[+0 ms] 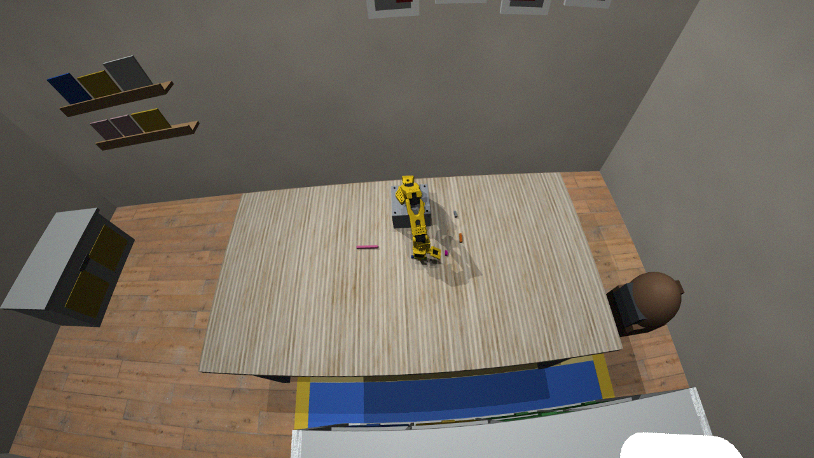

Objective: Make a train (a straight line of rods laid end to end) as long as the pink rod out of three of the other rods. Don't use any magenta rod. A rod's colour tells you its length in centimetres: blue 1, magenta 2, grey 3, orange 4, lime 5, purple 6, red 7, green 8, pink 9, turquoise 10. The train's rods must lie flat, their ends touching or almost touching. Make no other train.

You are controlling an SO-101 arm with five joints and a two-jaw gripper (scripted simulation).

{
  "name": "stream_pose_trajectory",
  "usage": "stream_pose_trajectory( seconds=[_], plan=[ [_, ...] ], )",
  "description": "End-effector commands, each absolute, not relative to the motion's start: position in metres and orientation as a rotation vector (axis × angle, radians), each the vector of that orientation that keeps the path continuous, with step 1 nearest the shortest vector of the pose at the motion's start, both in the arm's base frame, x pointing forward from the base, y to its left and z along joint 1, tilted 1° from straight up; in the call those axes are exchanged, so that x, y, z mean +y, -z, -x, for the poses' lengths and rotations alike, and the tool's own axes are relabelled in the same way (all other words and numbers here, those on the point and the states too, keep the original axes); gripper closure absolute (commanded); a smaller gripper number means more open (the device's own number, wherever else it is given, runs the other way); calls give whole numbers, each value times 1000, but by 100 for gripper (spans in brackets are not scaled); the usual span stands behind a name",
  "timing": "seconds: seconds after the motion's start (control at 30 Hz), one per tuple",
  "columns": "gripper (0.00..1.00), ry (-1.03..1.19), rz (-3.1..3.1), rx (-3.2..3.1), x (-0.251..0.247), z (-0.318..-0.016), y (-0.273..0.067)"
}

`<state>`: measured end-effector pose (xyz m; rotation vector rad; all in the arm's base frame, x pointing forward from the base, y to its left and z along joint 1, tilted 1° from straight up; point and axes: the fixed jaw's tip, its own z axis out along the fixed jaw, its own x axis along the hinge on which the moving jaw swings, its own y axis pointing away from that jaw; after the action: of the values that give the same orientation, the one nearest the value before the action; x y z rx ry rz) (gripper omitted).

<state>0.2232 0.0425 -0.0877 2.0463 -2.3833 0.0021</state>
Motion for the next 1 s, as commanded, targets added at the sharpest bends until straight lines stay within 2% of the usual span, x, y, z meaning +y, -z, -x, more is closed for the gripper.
stream_pose_trajectory(
  seconds=[0.0, 0.97],
  plan=[
    [100, -8, -2050, -2391, 41, -225, 89],
    [100, -3, -2046, -2389, 39, -223, 89]
  ],
)
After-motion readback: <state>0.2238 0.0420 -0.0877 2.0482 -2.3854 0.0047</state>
